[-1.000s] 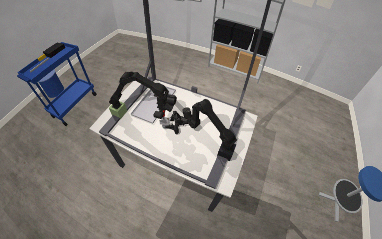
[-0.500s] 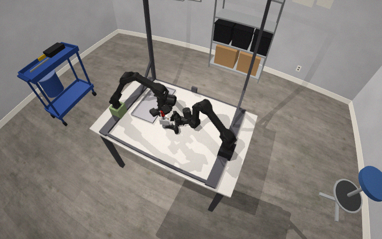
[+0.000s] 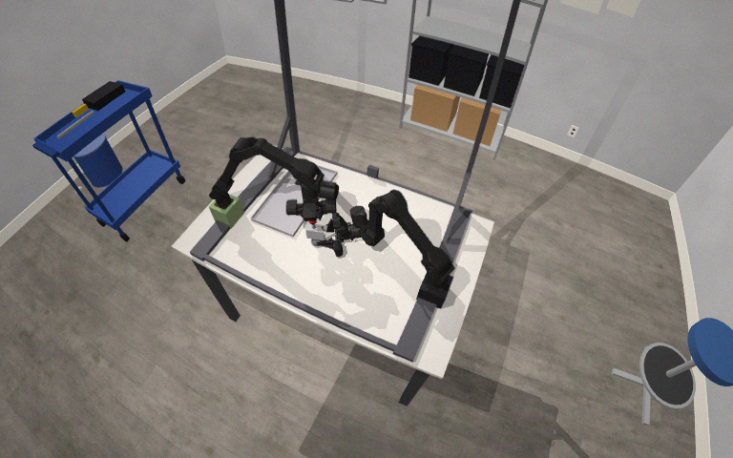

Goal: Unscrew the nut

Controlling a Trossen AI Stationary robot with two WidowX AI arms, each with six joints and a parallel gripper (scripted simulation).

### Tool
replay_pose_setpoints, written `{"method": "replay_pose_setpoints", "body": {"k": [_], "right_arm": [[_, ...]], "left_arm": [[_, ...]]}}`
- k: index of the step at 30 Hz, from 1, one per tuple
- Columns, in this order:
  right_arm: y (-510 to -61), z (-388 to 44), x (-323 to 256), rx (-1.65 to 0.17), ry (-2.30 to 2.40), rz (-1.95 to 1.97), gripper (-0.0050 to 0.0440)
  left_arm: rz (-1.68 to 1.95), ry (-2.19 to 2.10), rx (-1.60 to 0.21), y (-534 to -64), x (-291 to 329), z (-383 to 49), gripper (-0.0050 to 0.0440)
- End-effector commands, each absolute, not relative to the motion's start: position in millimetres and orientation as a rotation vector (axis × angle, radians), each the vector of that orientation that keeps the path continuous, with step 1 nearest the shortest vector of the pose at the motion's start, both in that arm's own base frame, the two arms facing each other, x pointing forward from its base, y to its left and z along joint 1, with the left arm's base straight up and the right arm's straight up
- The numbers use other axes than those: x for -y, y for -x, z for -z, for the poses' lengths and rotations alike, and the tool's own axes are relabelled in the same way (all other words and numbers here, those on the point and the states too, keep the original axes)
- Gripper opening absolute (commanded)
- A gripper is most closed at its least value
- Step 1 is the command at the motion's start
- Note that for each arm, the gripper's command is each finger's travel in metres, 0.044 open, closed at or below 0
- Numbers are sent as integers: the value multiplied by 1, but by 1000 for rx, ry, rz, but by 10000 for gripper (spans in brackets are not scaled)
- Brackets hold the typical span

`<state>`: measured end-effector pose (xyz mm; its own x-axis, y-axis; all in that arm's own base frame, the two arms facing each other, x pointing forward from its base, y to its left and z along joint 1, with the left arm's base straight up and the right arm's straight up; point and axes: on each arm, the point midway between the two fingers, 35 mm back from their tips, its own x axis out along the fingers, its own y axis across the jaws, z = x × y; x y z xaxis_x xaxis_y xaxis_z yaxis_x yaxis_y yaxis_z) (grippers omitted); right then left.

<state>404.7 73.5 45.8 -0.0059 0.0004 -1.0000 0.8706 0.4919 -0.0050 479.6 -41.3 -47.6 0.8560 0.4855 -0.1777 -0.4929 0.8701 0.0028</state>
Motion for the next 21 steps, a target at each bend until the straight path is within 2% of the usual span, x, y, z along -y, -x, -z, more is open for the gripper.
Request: {"method": "replay_pose_setpoints", "body": {"k": [1, 16, 21], "right_arm": [[-411, -58, -76, -1322, -981, 944, 250], [-411, -58, -76, -1077, -1394, 1346, 250], [-411, -58, -76, -927, -1580, 1527, 250]], "left_arm": [[-514, 63, -142, -487, 42, 33, 245], [-514, 63, -142, -487, 42, 33, 245], [-514, 63, -142, -487, 42, 33, 245]]}}
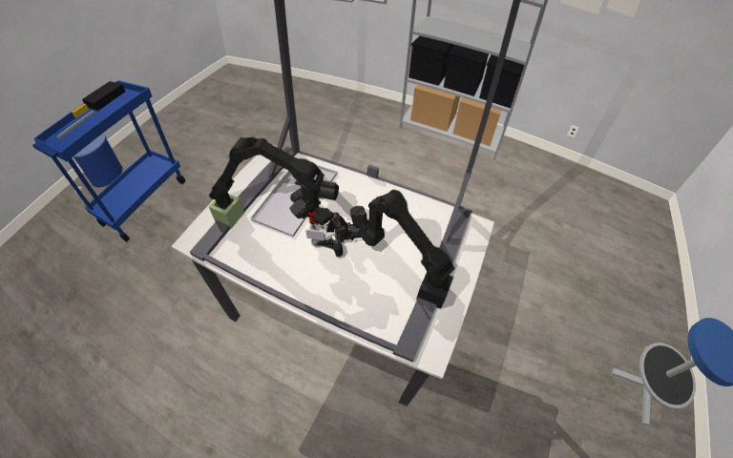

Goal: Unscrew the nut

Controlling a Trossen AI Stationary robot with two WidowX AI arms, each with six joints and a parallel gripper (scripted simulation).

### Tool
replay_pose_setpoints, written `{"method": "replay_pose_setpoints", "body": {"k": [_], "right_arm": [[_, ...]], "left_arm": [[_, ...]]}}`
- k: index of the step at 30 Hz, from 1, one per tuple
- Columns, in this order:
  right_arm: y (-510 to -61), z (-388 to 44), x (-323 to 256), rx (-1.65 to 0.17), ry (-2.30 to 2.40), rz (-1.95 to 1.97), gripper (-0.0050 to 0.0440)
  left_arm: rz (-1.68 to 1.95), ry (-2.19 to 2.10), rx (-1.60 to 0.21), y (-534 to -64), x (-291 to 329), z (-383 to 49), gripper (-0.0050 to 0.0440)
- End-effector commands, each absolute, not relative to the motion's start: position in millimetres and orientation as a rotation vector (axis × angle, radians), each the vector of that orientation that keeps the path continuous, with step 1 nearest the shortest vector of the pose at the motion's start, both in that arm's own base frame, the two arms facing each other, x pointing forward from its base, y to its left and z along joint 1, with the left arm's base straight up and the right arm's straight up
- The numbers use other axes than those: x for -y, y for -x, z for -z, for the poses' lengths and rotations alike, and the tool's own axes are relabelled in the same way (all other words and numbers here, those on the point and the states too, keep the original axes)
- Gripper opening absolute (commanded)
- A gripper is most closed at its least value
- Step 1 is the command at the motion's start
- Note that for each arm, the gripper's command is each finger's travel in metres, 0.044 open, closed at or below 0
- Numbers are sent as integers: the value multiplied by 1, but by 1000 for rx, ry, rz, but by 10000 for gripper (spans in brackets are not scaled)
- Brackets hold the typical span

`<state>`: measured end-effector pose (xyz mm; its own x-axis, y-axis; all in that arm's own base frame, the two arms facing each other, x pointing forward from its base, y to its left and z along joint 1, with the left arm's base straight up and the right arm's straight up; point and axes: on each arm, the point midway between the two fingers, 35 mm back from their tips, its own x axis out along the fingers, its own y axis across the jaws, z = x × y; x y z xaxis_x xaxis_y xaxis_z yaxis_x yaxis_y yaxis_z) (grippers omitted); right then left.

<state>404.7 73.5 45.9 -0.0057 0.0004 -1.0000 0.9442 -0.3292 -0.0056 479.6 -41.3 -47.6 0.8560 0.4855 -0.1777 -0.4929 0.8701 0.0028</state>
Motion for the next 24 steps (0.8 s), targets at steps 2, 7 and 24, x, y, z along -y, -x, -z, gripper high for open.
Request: {"method": "replay_pose_setpoints", "body": {"k": [2, 7, 24], "right_arm": [[-411, -58, -76, -873, -1639, 1584, 250], [-411, -58, -76, -725, -1784, 1723, 250], [-411, -57, -76, -422, -2019, 1959, 250]], "left_arm": [[-514, 63, -142, -487, 42, 33, 245], [-514, 63, -142, -487, 42, 33, 245], [-514, 63, -142, -487, 42, 33, 245]]}}
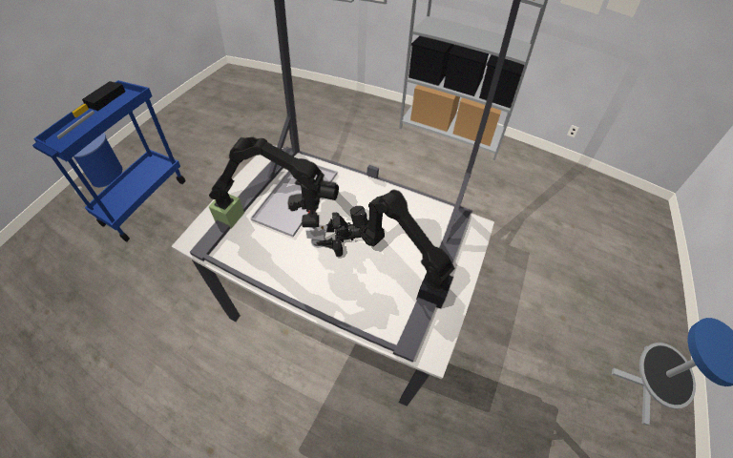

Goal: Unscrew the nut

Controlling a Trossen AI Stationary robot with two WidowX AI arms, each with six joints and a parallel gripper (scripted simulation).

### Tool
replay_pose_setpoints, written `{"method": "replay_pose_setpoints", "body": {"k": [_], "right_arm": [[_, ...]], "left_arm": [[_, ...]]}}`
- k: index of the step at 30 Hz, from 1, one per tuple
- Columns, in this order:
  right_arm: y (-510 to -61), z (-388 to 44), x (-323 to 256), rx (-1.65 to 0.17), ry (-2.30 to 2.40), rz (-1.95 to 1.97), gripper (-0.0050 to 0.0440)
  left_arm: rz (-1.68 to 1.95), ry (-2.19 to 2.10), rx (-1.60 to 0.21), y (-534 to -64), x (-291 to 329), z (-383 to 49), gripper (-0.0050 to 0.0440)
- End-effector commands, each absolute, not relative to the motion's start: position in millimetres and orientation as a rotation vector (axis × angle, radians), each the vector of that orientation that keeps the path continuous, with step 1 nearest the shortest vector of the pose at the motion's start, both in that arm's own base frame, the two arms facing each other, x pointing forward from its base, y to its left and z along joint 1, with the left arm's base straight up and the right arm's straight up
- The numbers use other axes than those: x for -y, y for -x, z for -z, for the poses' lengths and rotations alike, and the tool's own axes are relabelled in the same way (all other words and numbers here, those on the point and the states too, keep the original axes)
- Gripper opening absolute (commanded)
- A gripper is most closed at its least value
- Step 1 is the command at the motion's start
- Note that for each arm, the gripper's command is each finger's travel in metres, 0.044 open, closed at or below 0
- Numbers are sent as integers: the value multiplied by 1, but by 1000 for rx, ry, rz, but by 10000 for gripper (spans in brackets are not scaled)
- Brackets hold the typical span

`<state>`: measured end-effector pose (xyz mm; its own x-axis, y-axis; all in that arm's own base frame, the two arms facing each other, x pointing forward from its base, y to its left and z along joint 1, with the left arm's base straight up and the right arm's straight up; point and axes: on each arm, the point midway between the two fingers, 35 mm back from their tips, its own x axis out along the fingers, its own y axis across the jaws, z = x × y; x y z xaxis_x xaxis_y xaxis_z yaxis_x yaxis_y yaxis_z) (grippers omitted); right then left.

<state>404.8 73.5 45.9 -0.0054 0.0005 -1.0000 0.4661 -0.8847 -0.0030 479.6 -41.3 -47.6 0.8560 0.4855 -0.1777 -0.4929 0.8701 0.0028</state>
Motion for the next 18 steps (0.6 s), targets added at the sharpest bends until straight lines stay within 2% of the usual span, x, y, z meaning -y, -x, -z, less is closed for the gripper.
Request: {"method": "replay_pose_setpoints", "body": {"k": [1, 18], "right_arm": [[-411, -57, -76, -422, -2019, 1959, 250], [-410, -60, -76, -425, -2022, 1953, 250]], "left_arm": [[-514, 63, -142, -487, 42, 33, 245], [-514, 63, -142, -487, 42, 33, 245]]}}
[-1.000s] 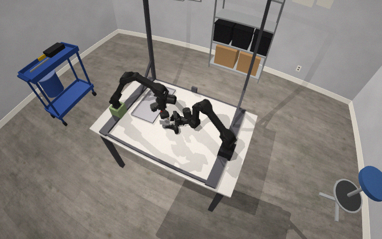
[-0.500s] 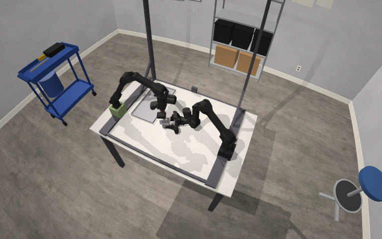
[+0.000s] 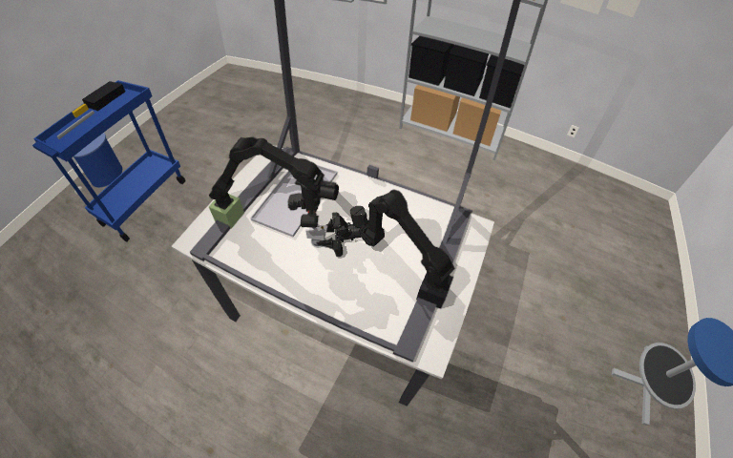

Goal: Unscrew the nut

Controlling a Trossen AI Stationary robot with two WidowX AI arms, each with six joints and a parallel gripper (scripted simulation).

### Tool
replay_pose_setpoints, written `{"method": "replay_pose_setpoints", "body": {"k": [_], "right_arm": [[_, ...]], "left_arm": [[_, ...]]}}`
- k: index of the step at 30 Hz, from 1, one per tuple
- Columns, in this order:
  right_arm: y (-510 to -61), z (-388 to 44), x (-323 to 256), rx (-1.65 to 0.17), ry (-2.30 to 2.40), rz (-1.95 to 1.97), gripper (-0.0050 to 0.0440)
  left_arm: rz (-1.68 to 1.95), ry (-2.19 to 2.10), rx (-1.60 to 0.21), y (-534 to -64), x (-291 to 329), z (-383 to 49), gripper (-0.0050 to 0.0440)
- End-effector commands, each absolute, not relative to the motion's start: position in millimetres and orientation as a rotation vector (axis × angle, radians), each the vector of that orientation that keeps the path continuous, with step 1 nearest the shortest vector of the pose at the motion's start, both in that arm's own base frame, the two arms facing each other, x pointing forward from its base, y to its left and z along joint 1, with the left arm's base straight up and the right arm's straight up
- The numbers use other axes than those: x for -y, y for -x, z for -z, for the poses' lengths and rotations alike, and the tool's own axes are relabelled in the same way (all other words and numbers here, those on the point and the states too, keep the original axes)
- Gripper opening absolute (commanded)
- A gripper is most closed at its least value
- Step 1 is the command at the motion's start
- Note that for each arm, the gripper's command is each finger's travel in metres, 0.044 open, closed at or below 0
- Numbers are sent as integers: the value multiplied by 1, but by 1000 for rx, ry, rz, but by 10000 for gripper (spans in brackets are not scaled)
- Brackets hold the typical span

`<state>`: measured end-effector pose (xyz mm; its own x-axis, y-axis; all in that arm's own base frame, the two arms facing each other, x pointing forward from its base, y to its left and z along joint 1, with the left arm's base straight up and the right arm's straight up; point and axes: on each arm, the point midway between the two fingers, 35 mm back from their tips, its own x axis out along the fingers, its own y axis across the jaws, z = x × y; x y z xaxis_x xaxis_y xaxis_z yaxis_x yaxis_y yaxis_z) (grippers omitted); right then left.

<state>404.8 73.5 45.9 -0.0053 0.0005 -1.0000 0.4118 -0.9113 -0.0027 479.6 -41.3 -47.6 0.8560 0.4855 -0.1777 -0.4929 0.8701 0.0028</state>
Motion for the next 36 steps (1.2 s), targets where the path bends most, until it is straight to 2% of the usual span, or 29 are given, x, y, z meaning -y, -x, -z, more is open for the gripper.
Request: {"method": "replay_pose_setpoints", "body": {"k": [1, 27, 36], "right_arm": [[-410, -60, -76, -425, -2022, 1953, 250], [-411, -70, -74, -423, -2045, 1929, 250], [-409, -62, -74, -425, -2022, 1953, 250]], "left_arm": [[-514, 63, -142, -487, 42, 33, 245], [-514, 63, -142, -487, 42, 33, 245], [-514, 63, -142, -487, 42, 33, 245]]}}
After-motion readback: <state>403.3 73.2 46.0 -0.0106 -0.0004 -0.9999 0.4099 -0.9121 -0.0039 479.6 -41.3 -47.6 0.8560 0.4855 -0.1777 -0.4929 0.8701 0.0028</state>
